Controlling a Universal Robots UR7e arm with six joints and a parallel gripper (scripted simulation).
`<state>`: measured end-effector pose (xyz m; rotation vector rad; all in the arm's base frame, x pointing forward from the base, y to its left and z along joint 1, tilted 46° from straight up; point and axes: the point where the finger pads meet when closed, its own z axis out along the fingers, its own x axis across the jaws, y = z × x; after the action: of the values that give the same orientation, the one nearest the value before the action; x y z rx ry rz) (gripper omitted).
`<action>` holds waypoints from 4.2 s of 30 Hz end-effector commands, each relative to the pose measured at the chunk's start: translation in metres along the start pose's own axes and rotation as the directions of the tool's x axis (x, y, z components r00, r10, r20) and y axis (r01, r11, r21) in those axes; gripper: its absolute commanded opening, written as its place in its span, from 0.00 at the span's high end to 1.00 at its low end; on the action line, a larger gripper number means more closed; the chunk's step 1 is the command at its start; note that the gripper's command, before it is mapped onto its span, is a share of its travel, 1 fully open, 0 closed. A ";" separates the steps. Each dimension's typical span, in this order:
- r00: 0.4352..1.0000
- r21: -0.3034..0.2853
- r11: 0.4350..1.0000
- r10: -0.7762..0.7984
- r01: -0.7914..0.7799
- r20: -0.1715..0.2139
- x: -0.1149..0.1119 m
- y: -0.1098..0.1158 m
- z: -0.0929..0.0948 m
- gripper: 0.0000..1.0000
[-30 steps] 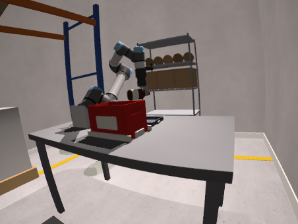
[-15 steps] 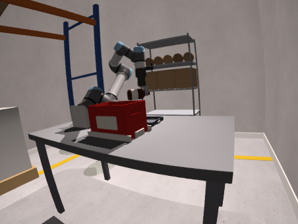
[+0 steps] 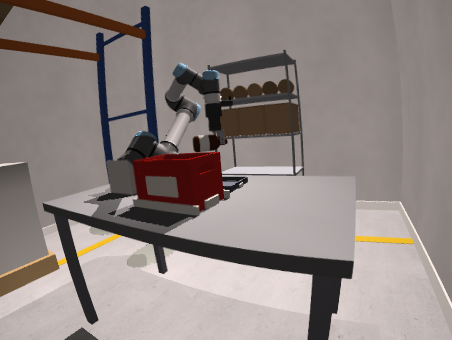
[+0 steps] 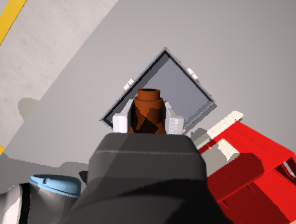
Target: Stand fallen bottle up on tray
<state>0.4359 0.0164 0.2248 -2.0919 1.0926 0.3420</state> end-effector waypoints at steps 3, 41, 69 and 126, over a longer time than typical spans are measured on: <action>1.000 0.001 1.000 0.001 -0.001 -0.002 0.000 0.001 0.000 1.00; 0.968 0.000 0.968 0.250 -0.250 -0.002 -0.001 0.000 0.000 1.00; 0.966 0.000 0.966 0.259 -0.259 -0.001 -0.001 0.000 0.000 1.00; 0.866 0.001 0.866 0.500 -0.500 -0.002 -0.001 0.000 0.000 1.00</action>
<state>0.4358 0.0155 0.2247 -1.7765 1.6344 0.5880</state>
